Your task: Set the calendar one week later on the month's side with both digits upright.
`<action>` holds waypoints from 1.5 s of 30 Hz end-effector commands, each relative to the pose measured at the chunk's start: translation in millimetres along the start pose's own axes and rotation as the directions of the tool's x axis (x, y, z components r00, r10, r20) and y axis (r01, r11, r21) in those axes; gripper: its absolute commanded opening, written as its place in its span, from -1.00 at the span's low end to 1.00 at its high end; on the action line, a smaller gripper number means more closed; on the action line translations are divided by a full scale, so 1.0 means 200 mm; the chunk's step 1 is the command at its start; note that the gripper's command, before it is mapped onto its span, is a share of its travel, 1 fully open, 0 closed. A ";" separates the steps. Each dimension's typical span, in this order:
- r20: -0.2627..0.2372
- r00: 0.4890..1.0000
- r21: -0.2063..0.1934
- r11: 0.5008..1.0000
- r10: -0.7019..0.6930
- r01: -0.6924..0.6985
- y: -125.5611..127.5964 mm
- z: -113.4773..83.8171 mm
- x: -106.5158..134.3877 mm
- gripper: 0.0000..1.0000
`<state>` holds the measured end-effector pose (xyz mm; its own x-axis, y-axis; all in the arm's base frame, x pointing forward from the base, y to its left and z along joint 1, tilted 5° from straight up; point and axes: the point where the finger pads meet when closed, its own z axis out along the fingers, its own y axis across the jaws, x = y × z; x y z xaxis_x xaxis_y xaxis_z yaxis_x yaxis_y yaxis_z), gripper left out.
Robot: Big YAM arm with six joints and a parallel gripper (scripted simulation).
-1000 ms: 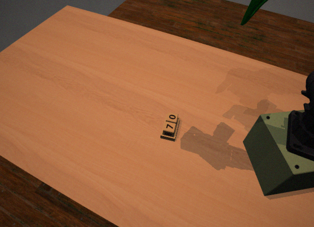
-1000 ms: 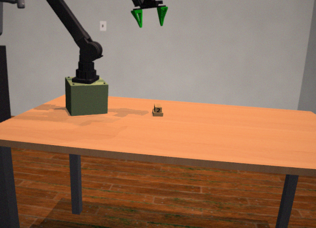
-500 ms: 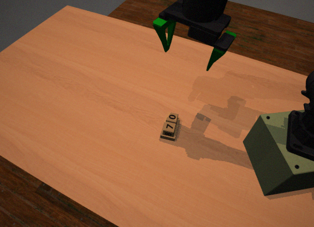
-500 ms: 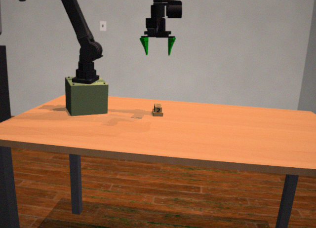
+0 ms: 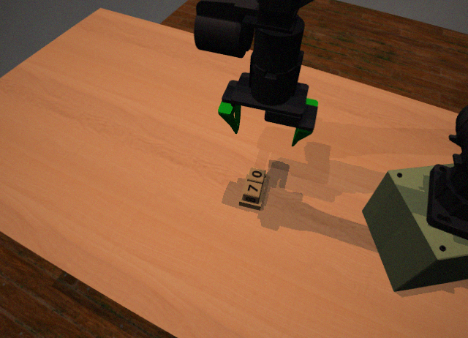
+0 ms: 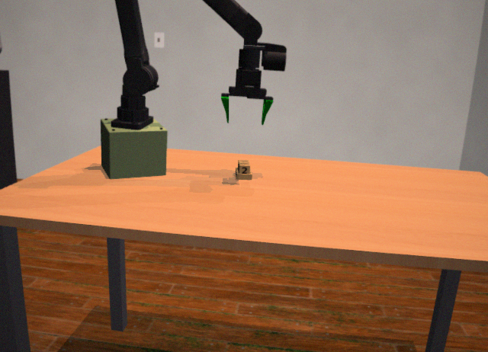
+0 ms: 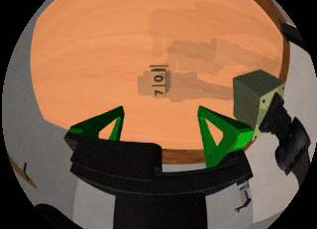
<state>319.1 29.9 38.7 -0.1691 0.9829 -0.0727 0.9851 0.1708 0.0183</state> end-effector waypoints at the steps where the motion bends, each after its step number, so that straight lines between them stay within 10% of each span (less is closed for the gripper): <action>1: 0.007 0.999 -0.079 0.996 -0.039 0.039 0.13 -0.09 0.00 1.00; 14: 0.006 0.999 -0.071 0.997 -0.040 0.040 0.13 -0.07 0.00 1.00; 21: 0.002 1.000 -0.019 0.999 -0.026 0.026 0.04 0.27 -0.02 1.00; 25: 0.006 1.000 -0.064 0.998 -0.029 0.029 0.15 0.23 -0.02 1.00; 26: 0.006 1.000 -0.064 0.997 -0.031 0.031 0.15 0.23 -0.01 -0.08; 45: 0.006 1.000 -0.071 0.997 -0.030 0.030 0.13 0.22 -0.01 -0.08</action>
<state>322.3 27.0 -17.3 -0.1938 0.9783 -0.0736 0.9804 0.1957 0.0202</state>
